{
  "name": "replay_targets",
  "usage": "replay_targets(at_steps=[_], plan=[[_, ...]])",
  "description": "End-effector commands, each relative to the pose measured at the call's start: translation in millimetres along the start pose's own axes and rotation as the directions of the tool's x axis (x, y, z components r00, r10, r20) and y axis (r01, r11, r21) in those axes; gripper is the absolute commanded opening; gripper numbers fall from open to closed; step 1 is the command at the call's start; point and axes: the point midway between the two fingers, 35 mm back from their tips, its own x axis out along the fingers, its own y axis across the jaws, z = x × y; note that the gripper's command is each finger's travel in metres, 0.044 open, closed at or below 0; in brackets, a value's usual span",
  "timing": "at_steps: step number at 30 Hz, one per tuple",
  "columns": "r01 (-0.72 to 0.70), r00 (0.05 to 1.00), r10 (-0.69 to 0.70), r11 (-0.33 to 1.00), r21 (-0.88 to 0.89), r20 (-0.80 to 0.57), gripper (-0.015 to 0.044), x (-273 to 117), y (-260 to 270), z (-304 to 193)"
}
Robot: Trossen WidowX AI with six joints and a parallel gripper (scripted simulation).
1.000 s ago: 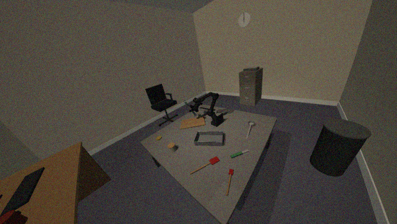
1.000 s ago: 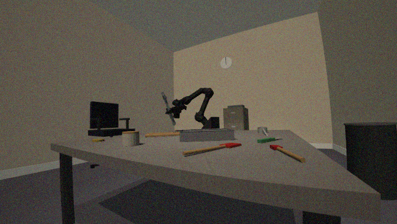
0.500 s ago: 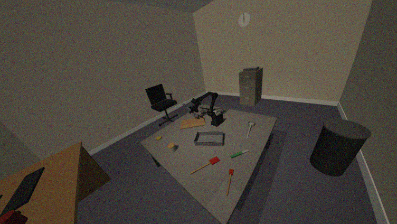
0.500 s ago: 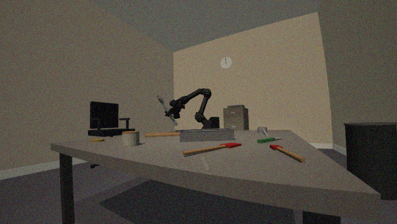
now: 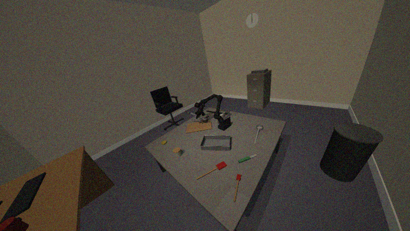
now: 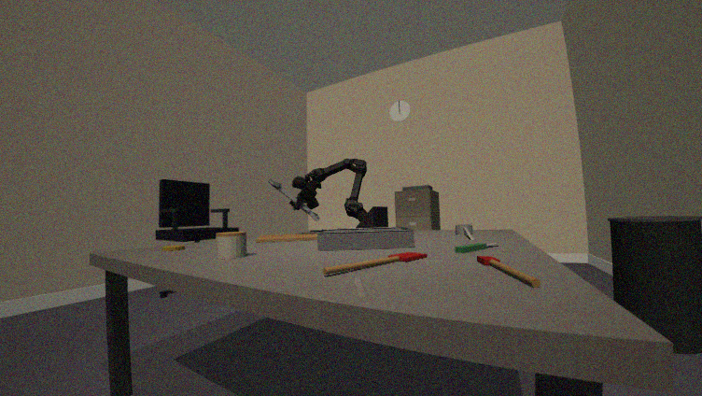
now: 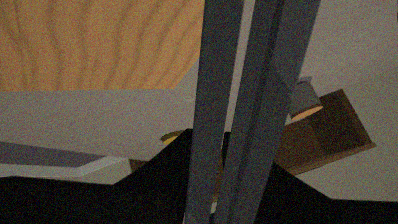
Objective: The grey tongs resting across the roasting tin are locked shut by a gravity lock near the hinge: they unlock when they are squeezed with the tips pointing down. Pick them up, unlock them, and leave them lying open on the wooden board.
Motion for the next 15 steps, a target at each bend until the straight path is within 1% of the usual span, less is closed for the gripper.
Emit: replay_targets(at_steps=[1,15], plan=[[0.011,0.997,-0.014,0.999,0.03,0.08,-0.015,2.7,-1.3,-0.8],[-0.006,0.941,-0.011,0.999,0.05,0.339,-0.015,8.1,-7.0,7.0]])
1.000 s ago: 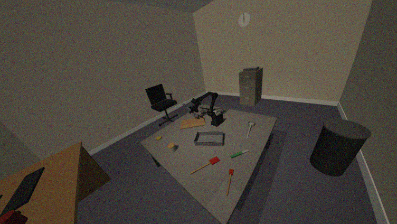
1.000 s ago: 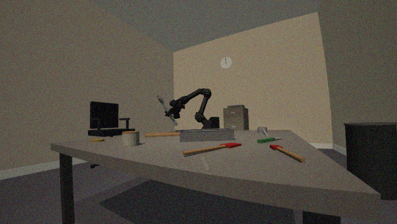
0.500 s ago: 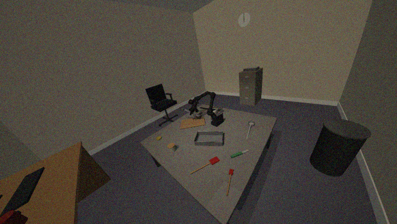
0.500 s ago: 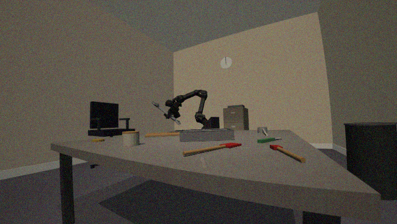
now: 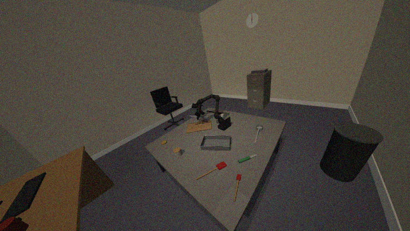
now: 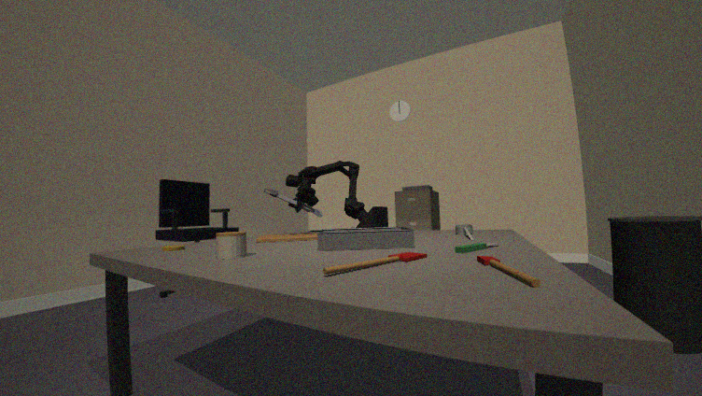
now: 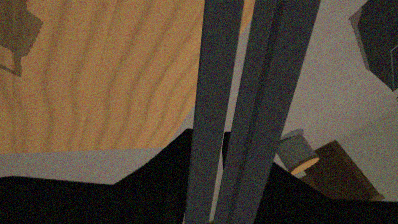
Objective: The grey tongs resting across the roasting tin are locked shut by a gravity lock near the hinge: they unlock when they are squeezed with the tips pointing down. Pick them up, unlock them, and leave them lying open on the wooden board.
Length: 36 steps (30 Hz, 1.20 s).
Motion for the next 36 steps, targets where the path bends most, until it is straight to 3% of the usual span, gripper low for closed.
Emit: replay_targets(at_steps=[1,19,36], plan=[[-0.017,0.997,0.017,1.0,-0.001,0.08,-0.015,-1,-1,-2],[-0.152,0.925,0.186,0.98,-0.128,0.332,-0.015,-8,0,-7],[-0.304,0.83,0.42,0.893,-0.332,0.368,-0.015,-23,3,-33]])
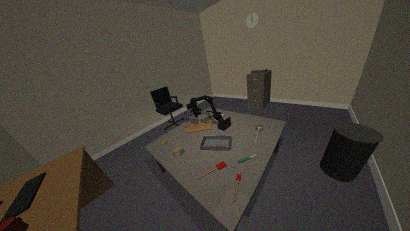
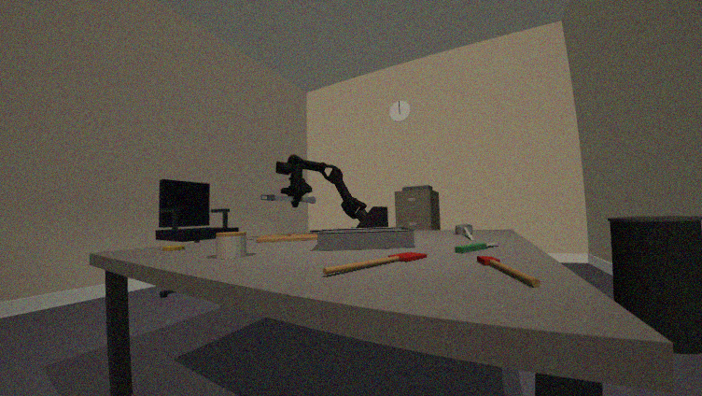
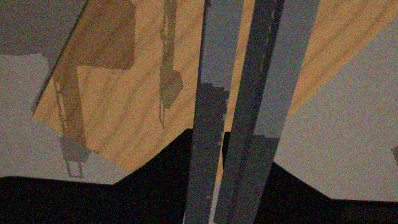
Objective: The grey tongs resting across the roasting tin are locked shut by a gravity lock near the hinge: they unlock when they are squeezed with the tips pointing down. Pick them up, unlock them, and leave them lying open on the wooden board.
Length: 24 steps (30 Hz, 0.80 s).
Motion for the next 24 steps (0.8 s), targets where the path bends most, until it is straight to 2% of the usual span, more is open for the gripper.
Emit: replay_targets(at_steps=[1,24], plan=[[-0.041,0.999,0.041,0.999,-0.011,0.001,-0.015,-6,4,-5],[-0.027,0.999,0.027,1.0,0.001,0.018,-0.015,15,2,-7]])
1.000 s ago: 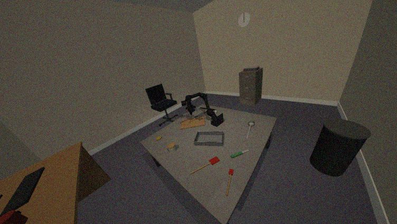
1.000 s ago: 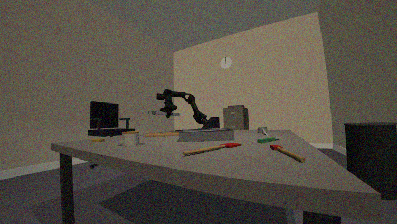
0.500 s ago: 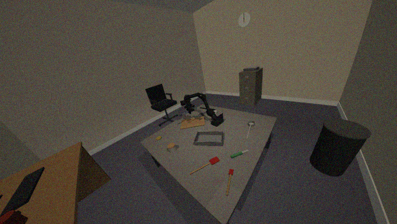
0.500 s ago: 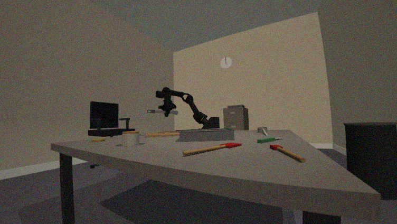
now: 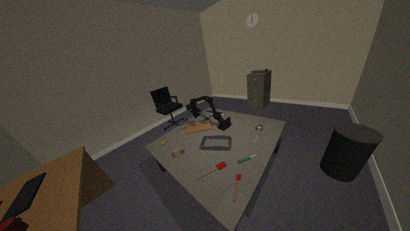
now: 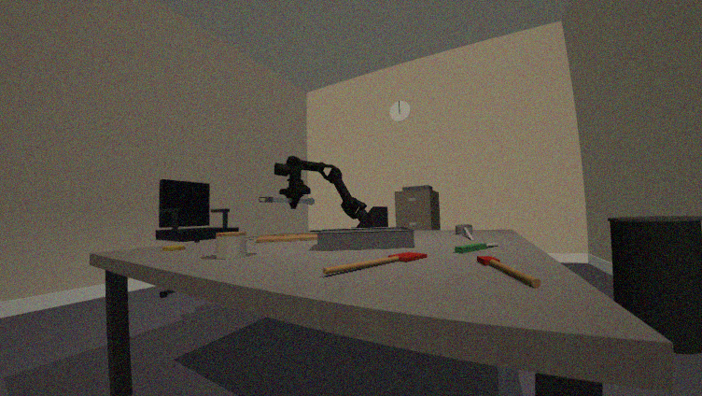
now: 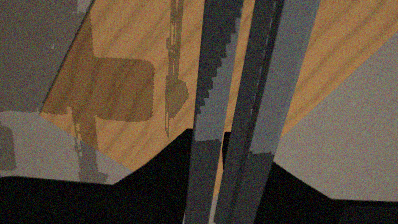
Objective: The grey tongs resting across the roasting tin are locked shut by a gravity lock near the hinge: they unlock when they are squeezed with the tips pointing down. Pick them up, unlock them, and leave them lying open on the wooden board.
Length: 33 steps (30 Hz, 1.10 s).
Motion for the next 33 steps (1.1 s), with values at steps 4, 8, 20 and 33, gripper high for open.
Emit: replay_targets(at_steps=[4,8,20,33], plan=[[0.011,1.0,-0.011,1.0,-0.002,0.012,-0.015,13,-3,-1],[0.014,1.0,-0.014,1.0,0.001,0.016,-0.015,19,-3,-1],[0.023,0.999,-0.023,1.0,0.011,0.026,-0.015,38,-4,-2],[0.029,0.999,-0.029,0.999,0.021,0.036,-0.015,59,-3,-1]])
